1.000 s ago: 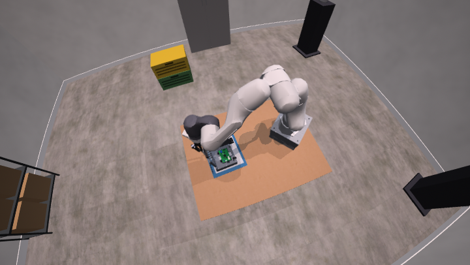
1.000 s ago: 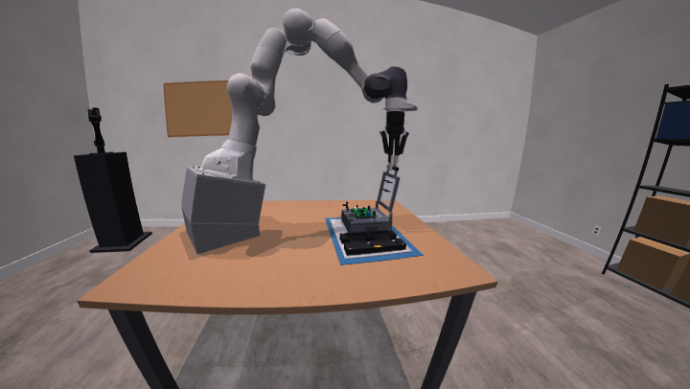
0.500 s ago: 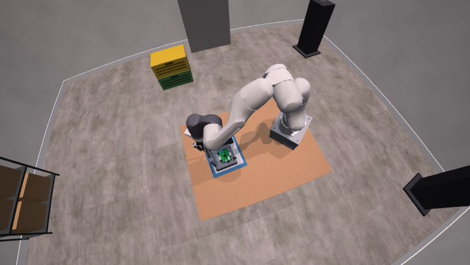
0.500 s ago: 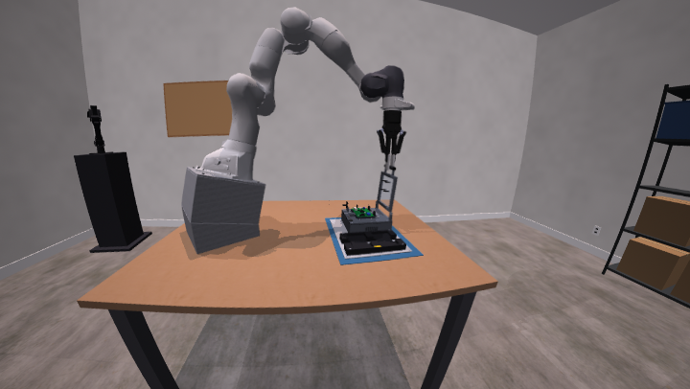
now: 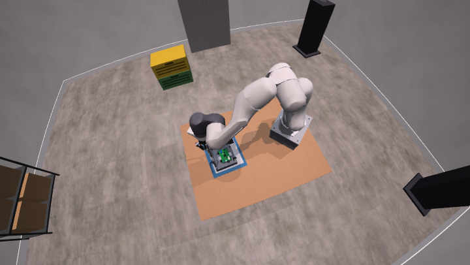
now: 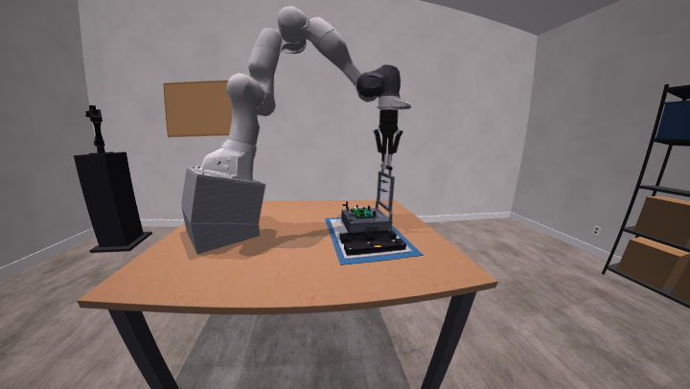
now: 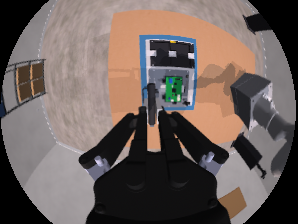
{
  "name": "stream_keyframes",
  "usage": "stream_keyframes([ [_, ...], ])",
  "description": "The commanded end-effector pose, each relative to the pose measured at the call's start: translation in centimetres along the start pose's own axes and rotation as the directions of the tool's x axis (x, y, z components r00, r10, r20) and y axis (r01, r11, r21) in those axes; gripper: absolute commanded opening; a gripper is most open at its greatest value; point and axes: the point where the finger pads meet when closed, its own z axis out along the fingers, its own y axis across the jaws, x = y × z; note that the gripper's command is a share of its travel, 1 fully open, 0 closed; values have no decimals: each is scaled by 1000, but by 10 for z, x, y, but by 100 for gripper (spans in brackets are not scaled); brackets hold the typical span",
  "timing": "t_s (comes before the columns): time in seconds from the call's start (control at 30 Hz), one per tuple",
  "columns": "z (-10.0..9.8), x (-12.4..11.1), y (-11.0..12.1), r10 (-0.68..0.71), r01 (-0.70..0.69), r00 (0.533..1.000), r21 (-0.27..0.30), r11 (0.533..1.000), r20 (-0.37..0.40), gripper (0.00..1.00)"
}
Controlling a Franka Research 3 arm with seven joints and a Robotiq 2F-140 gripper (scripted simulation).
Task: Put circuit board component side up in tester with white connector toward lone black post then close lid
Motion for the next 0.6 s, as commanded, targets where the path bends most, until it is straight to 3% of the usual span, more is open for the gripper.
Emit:
stream_keyframes([
  [0.0,4,0,12,-9,9,1000,-16,1000,7,0],
  [0.57,7,0,36,-9,9,1000,-16,1000,7,0],
])
